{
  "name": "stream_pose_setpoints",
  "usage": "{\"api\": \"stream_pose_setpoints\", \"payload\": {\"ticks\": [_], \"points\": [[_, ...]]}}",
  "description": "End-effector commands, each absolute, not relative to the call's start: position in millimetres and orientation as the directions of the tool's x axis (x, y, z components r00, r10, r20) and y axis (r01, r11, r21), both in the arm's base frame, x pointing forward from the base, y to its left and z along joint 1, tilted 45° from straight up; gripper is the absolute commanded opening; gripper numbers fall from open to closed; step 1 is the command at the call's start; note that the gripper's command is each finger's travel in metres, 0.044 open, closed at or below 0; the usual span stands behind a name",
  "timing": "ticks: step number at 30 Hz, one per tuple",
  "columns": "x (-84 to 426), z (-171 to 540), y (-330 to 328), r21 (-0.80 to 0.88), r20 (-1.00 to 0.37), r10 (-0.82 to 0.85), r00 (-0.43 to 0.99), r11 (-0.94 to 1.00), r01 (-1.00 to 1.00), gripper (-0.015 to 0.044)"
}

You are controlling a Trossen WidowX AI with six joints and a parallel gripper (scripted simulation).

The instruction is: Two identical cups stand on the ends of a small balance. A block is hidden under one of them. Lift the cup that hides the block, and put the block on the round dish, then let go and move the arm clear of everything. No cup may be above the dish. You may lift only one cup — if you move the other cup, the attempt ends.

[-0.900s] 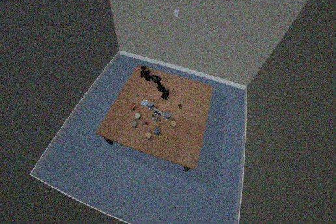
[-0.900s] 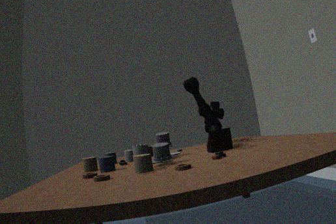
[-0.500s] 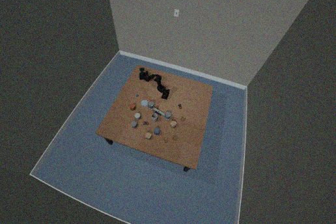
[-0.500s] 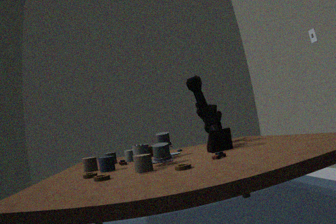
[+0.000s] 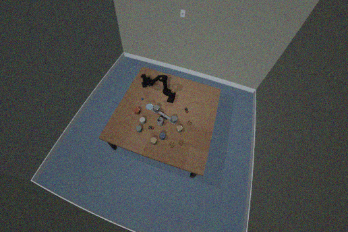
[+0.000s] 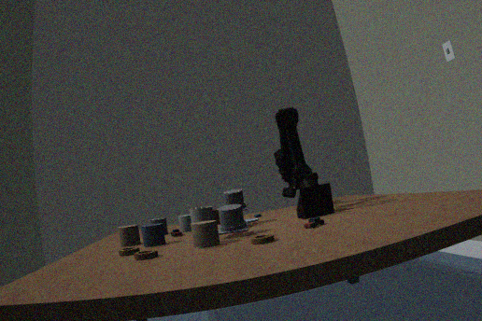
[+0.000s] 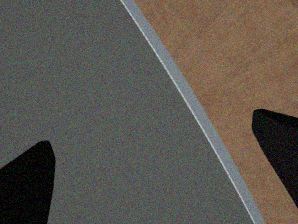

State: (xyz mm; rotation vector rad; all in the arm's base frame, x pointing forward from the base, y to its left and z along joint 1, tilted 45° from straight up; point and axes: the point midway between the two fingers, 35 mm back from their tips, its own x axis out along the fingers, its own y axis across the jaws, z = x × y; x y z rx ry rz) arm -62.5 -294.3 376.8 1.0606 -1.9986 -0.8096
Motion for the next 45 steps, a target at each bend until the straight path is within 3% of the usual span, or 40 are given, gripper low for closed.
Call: {"api": "stream_pose_setpoints", "payload": {"ticks": [1, 22, 45], "points": [[-42.9, 370.4, -304.1, 0.816, 0.268, -0.899, -0.347, 0.403, -0.414, 0.0440], [82.3, 342.6, -317.1, 0.936, 0.119, -0.993, 0.024, 0.104, -0.336, 0.0440], [210.3, 311.7, -272.1, 0.993, -0.040, -0.913, 0.406, -0.082, -0.087, 0.0440]]}}
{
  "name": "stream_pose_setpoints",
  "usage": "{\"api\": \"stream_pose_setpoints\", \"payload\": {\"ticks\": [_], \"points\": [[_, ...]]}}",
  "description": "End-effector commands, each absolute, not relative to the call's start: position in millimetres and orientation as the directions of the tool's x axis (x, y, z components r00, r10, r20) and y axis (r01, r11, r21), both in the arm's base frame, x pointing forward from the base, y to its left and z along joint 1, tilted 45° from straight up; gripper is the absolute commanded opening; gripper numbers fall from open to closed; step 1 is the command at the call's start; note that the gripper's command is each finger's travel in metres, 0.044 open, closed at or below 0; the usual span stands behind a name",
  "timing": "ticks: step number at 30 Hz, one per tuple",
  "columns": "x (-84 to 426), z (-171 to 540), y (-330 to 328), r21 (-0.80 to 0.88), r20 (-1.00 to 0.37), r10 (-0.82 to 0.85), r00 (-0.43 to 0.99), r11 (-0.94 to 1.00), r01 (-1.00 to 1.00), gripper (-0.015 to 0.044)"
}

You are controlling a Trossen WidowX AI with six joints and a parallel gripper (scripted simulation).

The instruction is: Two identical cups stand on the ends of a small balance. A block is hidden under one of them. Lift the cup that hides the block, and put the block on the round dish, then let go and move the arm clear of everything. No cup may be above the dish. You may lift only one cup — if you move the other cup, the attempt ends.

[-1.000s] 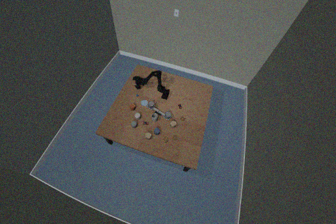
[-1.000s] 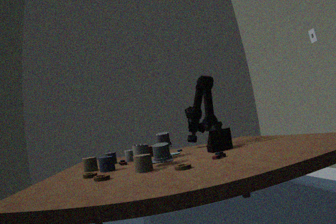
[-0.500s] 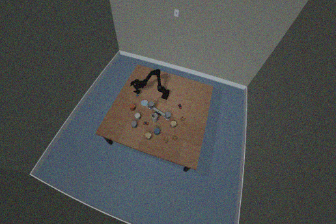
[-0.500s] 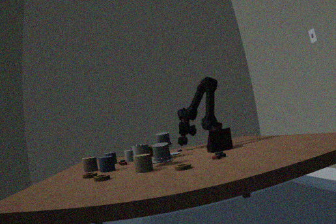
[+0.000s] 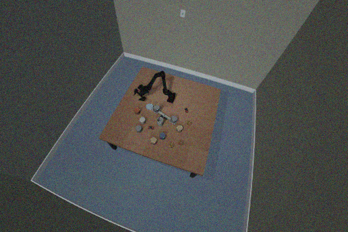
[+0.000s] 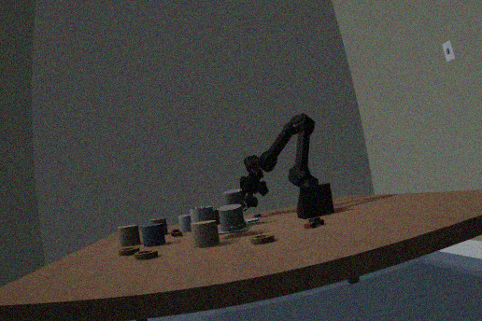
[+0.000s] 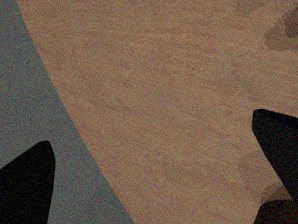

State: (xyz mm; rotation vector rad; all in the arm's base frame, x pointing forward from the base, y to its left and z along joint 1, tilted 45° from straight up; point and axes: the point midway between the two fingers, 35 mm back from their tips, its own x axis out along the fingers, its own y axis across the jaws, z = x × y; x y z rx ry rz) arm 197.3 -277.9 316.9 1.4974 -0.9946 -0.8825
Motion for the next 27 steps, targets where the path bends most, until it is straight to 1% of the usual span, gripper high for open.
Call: {"api": "stream_pose_setpoints", "payload": {"ticks": [1, 15, 27], "points": [[214.4, 310.6, -269.5, 0.993, -0.046, -0.907, 0.419, -0.085, -0.076, 0.0440], [275.3, 292.4, -218.1, 0.990, -0.136, -0.787, 0.601, -0.092, 0.104, 0.0440], [319.9, 273.1, -156.0, 0.959, -0.228, -0.637, 0.737, -0.017, 0.283, 0.0440]]}}
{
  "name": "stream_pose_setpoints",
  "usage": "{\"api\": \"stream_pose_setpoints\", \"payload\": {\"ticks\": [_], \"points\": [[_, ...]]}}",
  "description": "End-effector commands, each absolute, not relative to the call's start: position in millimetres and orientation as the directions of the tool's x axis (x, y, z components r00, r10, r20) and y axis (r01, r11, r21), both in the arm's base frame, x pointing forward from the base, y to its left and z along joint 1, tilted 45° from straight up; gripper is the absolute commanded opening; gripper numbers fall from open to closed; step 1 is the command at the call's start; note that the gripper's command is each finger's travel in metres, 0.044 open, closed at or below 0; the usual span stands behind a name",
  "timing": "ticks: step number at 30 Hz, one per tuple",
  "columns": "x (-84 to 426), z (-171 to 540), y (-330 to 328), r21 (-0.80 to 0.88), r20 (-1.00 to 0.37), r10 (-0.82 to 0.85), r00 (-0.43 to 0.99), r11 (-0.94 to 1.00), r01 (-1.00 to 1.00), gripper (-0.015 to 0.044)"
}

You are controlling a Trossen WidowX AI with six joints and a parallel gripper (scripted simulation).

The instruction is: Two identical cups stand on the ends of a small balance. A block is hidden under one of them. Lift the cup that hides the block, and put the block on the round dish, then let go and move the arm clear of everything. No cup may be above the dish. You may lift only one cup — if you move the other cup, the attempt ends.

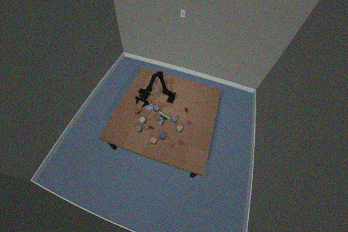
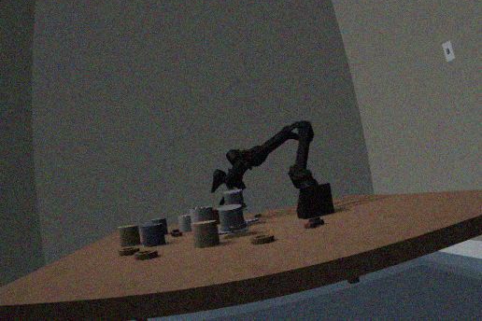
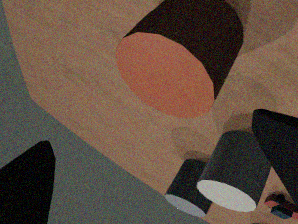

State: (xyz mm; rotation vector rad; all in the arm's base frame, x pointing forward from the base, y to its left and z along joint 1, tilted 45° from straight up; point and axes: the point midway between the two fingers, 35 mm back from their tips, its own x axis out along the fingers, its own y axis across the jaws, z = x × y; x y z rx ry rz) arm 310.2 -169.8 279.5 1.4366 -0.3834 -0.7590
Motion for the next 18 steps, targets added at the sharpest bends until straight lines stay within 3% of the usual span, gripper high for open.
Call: {"api": "stream_pose_setpoints", "payload": {"ticks": [1, 18], "points": [[322.9, 271.5, -150.4, 0.955, -0.236, -0.623, 0.746, -0.007, 0.296, 0.0440], [351.5, 259.7, -64.0, 0.860, -0.329, -0.430, 0.841, 0.232, 0.455, 0.0440]]}}
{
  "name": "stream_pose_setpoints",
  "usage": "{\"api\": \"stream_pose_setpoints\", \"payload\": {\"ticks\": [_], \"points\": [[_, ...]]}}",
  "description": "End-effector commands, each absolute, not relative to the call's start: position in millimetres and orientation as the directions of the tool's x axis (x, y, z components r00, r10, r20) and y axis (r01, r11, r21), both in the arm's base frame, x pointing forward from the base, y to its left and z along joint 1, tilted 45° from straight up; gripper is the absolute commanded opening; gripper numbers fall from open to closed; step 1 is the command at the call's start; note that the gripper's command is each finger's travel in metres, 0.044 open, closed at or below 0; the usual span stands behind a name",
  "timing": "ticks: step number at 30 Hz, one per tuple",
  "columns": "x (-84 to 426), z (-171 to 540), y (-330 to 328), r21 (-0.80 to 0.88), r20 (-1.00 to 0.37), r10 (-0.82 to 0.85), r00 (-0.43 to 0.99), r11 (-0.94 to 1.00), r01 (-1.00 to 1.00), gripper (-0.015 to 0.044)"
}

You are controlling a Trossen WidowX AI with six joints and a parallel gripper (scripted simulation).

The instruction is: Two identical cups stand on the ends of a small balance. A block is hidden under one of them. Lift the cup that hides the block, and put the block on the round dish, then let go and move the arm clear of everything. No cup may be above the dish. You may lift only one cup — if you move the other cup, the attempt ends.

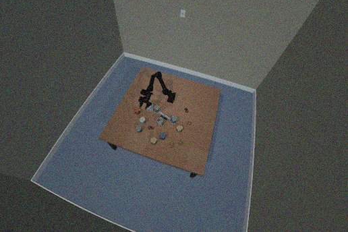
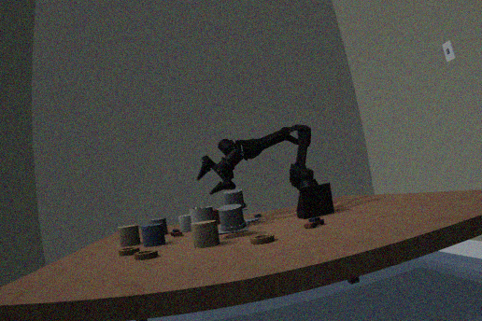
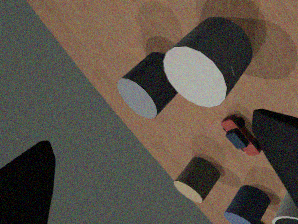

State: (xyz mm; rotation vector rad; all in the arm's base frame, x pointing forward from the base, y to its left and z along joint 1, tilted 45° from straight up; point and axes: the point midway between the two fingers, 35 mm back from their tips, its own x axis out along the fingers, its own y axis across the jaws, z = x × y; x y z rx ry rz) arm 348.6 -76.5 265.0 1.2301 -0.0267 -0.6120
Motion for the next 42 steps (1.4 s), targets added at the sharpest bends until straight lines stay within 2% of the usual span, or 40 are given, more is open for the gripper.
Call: {"api": "stream_pose_setpoints", "payload": {"ticks": [1, 12, 24, 33, 42], "points": [[352.3, 255.4, -59.1, 0.850, -0.346, -0.421, 0.838, 0.237, 0.470, 0.0440], [349.7, 202.4, 1.0, 0.698, -0.524, -0.324, 0.788, 0.367, 0.615, 0.0440], [322.3, 150.2, 58.5, 0.456, -0.678, -0.296, 0.673, 0.549, 0.701, 0.0440], [290.4, 121.7, 89.4, 0.233, -0.736, -0.343, 0.584, 0.681, 0.694, 0.0440], [256.1, 104.6, 110.8, -0.001, -0.734, -0.420, 0.534, 0.787, 0.617, 0.0440]]}}
